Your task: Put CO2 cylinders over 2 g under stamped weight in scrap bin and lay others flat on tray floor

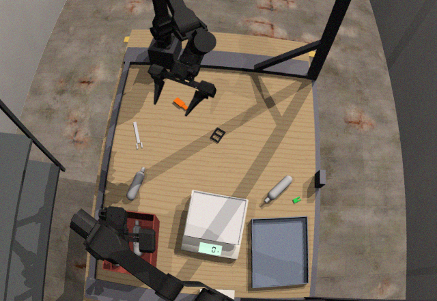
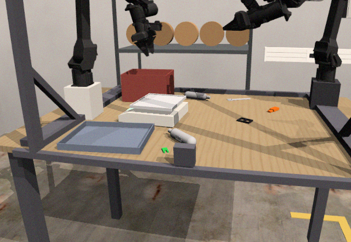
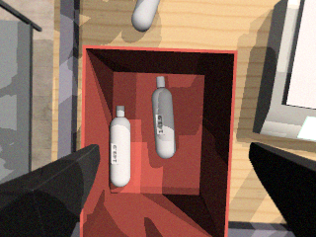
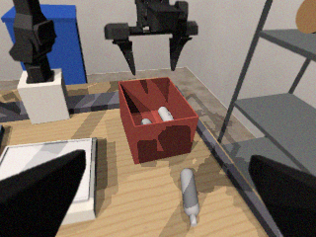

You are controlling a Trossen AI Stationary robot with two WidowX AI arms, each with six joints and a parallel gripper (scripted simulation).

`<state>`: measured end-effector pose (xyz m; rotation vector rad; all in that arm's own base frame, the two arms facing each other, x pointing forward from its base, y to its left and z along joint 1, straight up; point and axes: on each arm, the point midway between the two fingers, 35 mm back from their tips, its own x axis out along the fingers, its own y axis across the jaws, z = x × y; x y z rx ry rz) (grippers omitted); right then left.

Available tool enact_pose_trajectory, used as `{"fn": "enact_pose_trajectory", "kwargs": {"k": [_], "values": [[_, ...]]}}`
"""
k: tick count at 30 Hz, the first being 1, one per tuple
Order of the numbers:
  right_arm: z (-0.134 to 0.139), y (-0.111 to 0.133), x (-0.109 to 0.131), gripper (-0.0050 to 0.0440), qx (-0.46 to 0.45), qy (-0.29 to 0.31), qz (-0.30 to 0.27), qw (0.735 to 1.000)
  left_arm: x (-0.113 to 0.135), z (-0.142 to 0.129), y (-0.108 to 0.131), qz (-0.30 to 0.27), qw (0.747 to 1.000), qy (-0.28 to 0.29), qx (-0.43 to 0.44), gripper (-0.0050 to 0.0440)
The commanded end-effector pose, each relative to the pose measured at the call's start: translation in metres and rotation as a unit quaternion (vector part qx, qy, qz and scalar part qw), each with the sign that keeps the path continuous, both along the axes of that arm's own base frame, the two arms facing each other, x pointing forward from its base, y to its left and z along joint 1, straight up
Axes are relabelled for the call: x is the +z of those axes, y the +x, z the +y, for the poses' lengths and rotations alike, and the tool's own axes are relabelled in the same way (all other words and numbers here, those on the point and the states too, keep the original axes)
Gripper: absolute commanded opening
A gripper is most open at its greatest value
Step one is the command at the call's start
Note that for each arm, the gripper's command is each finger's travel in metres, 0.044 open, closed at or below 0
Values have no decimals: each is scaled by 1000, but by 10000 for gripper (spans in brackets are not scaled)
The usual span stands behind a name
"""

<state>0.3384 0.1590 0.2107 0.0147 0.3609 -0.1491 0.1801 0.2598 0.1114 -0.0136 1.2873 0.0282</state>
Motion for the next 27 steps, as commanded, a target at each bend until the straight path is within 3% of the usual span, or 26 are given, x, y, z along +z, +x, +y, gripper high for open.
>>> {"fn": "enact_pose_trajectory", "kwargs": {"k": [1, 7, 13, 15, 17, 27], "values": [[3, 6, 6, 440, 18, 0, 5, 1000, 2, -12, 5, -4, 1000, 7, -4, 440], [17, 15, -10, 440, 168, -37, 78, 982, -13, -65, 29, -8, 999, 5, -33, 440], [28, 14, -17, 440, 310, -55, 114, 942, -25, -113, 50, -13, 998, 3, -58, 440], [31, 11, -18, 440, 358, -57, 119, 924, -30, -131, 58, -15, 998, 3, -67, 440], [31, 11, -18, 440, 358, -57, 119, 924, -30, -131, 58, -15, 998, 3, -67, 440], [38, -8, -4, 440, 554, -46, 85, 827, -61, -240, 109, -19, 992, -4, -125, 440]]}}
